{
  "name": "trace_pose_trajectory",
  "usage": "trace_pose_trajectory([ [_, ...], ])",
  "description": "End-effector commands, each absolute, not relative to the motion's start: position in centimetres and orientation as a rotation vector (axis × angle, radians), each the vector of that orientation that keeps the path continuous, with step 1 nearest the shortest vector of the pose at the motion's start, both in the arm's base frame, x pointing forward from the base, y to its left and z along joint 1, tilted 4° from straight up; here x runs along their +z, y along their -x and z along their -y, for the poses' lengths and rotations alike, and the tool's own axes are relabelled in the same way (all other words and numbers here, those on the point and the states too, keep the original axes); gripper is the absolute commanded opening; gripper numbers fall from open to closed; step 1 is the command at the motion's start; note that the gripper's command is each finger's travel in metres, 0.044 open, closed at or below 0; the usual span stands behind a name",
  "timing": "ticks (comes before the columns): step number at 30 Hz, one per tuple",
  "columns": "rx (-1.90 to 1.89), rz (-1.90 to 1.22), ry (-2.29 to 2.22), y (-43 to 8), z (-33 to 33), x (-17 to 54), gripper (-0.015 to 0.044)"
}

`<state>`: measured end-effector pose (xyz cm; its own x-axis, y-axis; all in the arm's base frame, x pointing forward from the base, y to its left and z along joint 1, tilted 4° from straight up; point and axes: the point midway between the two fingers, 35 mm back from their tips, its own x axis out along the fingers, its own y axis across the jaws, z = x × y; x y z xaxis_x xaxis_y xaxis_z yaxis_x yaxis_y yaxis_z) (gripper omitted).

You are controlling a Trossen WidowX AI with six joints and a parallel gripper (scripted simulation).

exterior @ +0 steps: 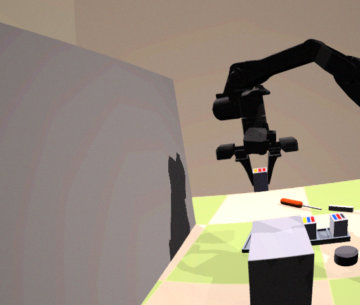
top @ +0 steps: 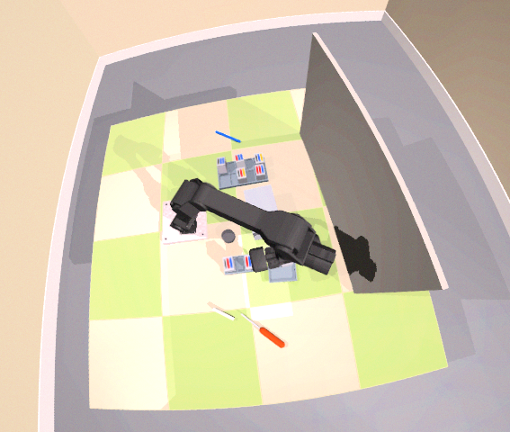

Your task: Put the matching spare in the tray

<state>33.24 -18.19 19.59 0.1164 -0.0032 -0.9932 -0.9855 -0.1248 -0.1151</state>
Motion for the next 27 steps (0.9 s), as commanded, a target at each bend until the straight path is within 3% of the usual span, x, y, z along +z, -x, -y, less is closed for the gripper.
trace_pose_trajectory([
  [1, 1.211, -1.066, 1.357, -33.3, 18.2, 19.2, 0.0000],
  [27, 1.213, -1.067, 1.355, -33.7, 18.3, 17.5, 0.0000],
])
